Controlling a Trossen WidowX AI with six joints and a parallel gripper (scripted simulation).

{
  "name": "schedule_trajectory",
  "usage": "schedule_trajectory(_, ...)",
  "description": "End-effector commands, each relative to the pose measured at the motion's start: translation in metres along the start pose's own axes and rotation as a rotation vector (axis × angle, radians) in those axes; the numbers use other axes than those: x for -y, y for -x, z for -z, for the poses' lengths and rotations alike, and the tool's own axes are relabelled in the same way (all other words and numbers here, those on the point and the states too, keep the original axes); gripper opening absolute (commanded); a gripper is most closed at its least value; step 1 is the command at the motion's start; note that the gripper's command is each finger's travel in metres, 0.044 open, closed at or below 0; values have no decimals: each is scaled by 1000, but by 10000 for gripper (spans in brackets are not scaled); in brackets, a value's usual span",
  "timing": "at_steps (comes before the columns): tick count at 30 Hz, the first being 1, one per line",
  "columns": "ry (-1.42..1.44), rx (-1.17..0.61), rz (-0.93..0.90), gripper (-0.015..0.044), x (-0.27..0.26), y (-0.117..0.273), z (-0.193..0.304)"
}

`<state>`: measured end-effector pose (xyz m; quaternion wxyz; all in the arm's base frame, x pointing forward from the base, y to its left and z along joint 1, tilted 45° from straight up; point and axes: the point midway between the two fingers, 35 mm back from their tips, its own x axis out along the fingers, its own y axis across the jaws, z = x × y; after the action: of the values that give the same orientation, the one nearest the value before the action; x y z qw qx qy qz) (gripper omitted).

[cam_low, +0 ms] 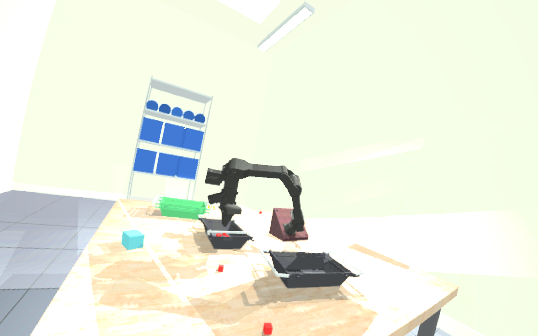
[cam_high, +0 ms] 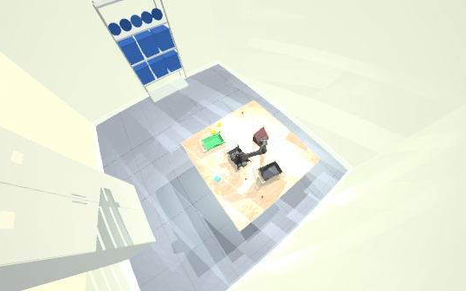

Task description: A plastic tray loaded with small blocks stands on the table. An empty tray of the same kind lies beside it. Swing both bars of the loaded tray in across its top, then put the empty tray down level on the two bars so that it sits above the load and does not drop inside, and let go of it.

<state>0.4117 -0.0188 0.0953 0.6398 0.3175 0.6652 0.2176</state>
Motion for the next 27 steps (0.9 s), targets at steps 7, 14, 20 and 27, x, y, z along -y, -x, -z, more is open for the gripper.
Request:
schedule_trajectory(7, -16, 7, 14, 81, 66, 11, -6)
schedule_trajectory(14, -2, 8, 22, 81, 183, 12, 7)
schedule_trajectory(20, 10, 6, 13, 81, 244, 8, 28)
schedule_trajectory(27, 10, 6, 13, 81, 244, 7, 28)
